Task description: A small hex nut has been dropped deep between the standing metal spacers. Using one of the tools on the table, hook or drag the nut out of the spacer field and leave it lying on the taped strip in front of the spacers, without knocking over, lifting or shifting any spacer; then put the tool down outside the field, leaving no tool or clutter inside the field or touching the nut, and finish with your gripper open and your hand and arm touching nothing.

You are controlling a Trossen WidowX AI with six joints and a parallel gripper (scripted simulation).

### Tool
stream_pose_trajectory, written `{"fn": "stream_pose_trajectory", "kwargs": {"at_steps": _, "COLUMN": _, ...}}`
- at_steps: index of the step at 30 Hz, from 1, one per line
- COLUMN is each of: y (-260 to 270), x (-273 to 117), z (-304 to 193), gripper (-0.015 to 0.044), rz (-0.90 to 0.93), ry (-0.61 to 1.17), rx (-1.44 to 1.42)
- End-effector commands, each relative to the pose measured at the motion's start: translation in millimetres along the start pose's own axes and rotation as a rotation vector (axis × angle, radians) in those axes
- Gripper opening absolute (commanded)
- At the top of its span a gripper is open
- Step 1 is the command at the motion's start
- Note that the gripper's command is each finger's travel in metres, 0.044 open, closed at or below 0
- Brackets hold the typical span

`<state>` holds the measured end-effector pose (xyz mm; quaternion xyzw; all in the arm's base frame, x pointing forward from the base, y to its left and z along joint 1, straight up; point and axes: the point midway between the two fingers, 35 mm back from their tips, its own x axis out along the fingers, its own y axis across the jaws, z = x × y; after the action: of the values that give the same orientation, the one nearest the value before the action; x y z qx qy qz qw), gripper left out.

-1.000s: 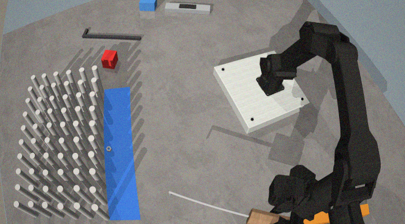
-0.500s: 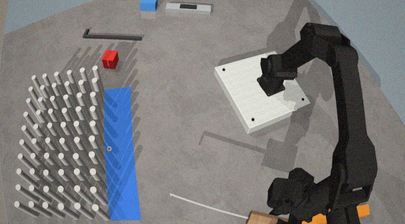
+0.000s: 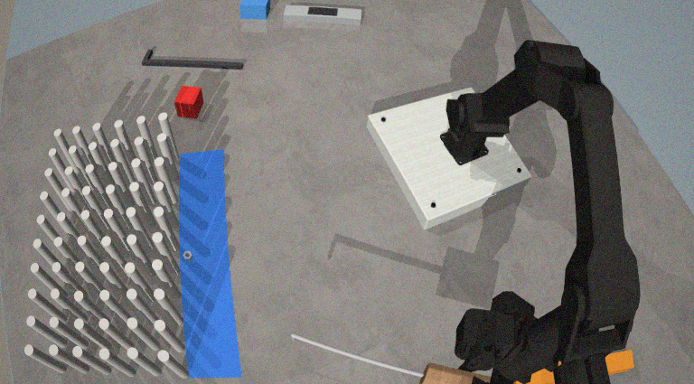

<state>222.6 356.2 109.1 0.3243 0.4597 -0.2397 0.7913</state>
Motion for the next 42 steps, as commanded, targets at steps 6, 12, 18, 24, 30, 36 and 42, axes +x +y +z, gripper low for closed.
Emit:
{"fn": "stream_pose_trajectory", "kwargs": {"at_steps": 6, "y": -1, "x": 7, "z": -2, "gripper": 0.0, "rz": 0.006, "ry": -0.007, "rx": 0.005}}
{"fn": "stream_pose_trajectory", "kwargs": {"at_steps": 12, "y": -2, "x": 11, "z": -4, "gripper": 0.0, "rz": 0.006, "ry": -0.007, "rx": 0.005}}
{"fn": "stream_pose_trajectory", "kwargs": {"at_steps": 18, "y": -4, "x": 15, "z": -5, "gripper": 0.0, "rz": 0.006, "ry": -0.007, "rx": 0.005}}
{"fn": "stream_pose_trajectory", "kwargs": {"at_steps": 24, "y": -6, "x": 19, "z": -7, "gripper": 0.0, "rz": 0.006, "ry": -0.007, "rx": 0.005}}
{"fn": "stream_pose_trajectory", "kwargs": {"at_steps": 30, "y": -7, "x": 23, "z": -9, "gripper": 0.0, "rz": 0.006, "ry": -0.007, "rx": 0.005}}
{"fn": "stream_pose_trajectory", "kwargs": {"at_steps": 36, "y": -9, "x": 27, "z": -10, "gripper": 0.0, "rz": 0.006, "ry": -0.007, "rx": 0.005}}
{"fn": "stream_pose_trajectory", "kwargs": {"at_steps": 42, "y": -11, "x": 31, "z": -12, "gripper": 0.0, "rz": 0.006, "ry": -0.007, "rx": 0.005}}
